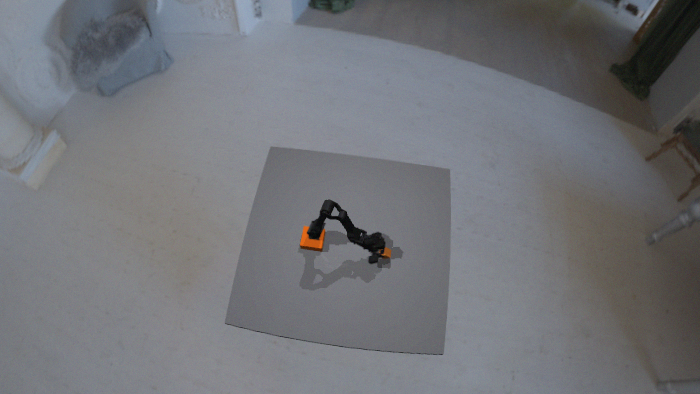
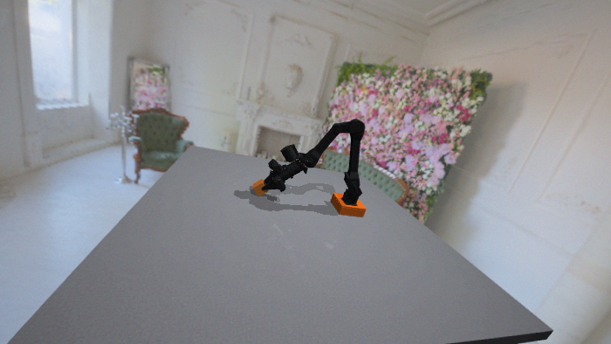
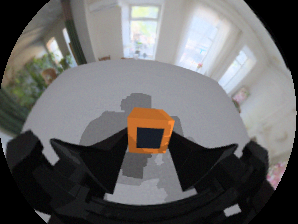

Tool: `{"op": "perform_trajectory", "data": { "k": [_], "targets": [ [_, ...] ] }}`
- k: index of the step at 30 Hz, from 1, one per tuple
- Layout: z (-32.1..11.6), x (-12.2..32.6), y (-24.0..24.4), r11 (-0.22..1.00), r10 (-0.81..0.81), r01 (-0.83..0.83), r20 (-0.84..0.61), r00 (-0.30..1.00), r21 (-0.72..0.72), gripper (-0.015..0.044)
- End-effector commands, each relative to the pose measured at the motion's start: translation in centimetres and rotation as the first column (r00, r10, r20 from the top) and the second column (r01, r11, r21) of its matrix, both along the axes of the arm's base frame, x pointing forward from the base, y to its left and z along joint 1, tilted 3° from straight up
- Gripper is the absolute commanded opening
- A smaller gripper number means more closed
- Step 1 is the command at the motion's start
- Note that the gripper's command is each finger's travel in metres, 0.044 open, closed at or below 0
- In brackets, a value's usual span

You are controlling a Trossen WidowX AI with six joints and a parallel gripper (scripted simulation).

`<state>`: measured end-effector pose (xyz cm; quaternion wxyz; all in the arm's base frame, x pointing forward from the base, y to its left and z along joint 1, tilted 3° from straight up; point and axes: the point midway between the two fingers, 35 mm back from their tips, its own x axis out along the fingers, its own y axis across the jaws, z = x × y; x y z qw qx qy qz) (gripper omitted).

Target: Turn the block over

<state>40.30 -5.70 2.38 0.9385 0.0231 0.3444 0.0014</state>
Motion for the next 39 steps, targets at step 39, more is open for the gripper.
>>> {"op": "perform_trajectory", "data": {
  "k": [39],
  "targets": [
    [-0.5,-1.7,0.4,1.000,-0.003,0.003,0.239,0.971,-0.001,0.0210]
  ]
}}
